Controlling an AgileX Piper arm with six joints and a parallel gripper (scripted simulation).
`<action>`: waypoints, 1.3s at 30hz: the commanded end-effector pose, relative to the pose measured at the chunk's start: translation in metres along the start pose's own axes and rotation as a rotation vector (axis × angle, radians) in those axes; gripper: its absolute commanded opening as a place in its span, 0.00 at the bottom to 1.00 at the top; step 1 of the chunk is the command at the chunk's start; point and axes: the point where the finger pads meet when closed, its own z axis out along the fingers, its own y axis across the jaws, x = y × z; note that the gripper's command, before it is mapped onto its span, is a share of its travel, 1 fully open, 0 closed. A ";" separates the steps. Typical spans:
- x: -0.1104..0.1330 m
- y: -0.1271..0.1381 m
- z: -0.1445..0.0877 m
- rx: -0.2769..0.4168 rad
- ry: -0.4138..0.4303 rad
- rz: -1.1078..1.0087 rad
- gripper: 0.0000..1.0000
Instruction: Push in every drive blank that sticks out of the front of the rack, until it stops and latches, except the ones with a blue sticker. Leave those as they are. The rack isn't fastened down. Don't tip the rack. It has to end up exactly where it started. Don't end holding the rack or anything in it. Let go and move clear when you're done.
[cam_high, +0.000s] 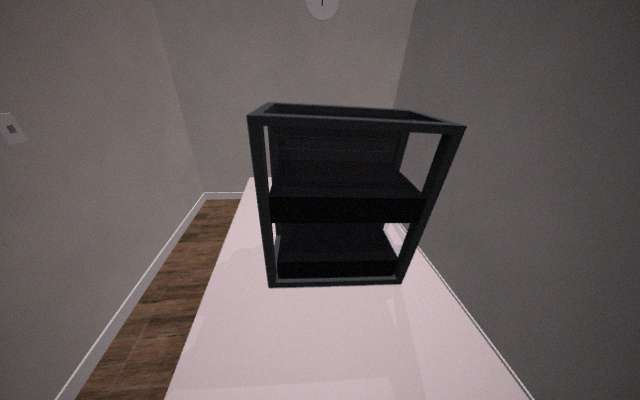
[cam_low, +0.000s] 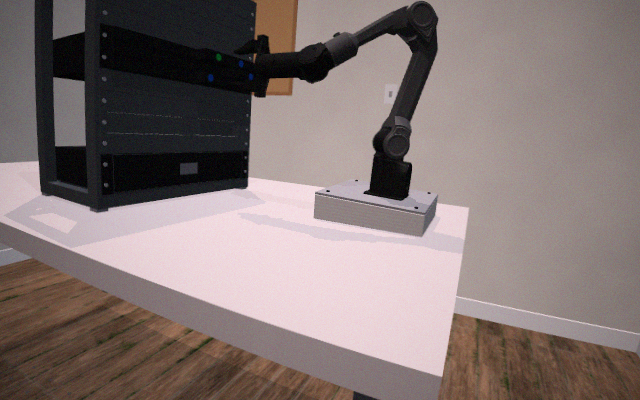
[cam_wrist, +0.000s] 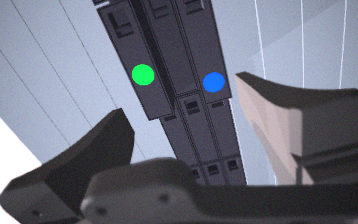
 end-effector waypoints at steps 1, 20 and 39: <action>-0.002 0.000 0.000 -0.001 0.000 0.001 1.00; -0.061 0.000 0.006 -0.001 0.000 0.001 1.00; -0.124 0.000 0.012 -0.001 0.000 0.001 1.00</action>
